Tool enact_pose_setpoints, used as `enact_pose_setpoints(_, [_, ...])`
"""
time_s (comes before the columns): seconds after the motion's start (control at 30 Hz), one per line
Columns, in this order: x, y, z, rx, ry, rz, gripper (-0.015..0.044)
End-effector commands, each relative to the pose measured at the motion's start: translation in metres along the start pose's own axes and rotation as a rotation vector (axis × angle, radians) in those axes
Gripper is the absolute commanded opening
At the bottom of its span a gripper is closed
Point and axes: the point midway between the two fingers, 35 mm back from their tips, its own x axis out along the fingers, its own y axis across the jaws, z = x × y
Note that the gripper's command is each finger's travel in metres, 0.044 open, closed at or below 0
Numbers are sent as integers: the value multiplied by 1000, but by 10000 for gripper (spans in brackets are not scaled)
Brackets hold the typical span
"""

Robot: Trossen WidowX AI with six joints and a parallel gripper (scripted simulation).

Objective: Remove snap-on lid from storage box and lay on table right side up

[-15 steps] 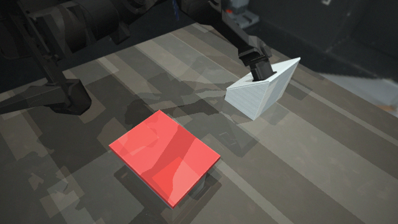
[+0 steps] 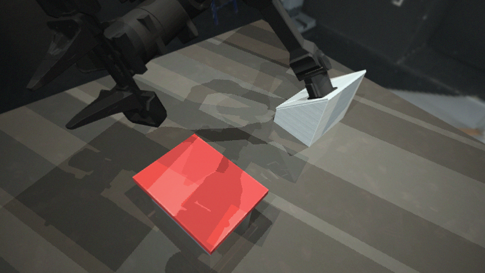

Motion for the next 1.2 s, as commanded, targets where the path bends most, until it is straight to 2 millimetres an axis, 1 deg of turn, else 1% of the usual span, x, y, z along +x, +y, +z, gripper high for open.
enact_pose_setpoints(0.0, [-22, -20, 2, -18, -35, -54, 235])
enact_pose_setpoints(0.13, [-52, -51, 4, -39, -78, -128, 235])
enact_pose_setpoints(0.2, [-57, -57, 4, -43, -84, -140, 235])
enact_pose_setpoints(0.23, [-64, -63, 4, -48, -93, -155, 235])
enact_pose_setpoints(0.47, [-124, -127, 6, -97, -166, -279, 235])
enact_pose_setpoints(0.53, [-130, -134, 7, -102, -173, -291, 235])
enact_pose_setpoints(0.6, [-147, -153, 7, -118, -193, -324, 235])
enact_pose_setpoints(0.8, [-206, -218, 9, -177, -258, -428, 235])
enact_pose_setpoints(0.87, [-212, -224, 9, -183, -264, -439, 235])
enact_pose_setpoints(1.07, [-265, -285, 10, -244, -321, -526, 235])
enact_pose_setpoints(1.1, [-270, -291, 10, -249, -326, -534, 235])
enact_pose_setpoints(1.17, [-271, -292, 10, -251, -328, -536, 235])
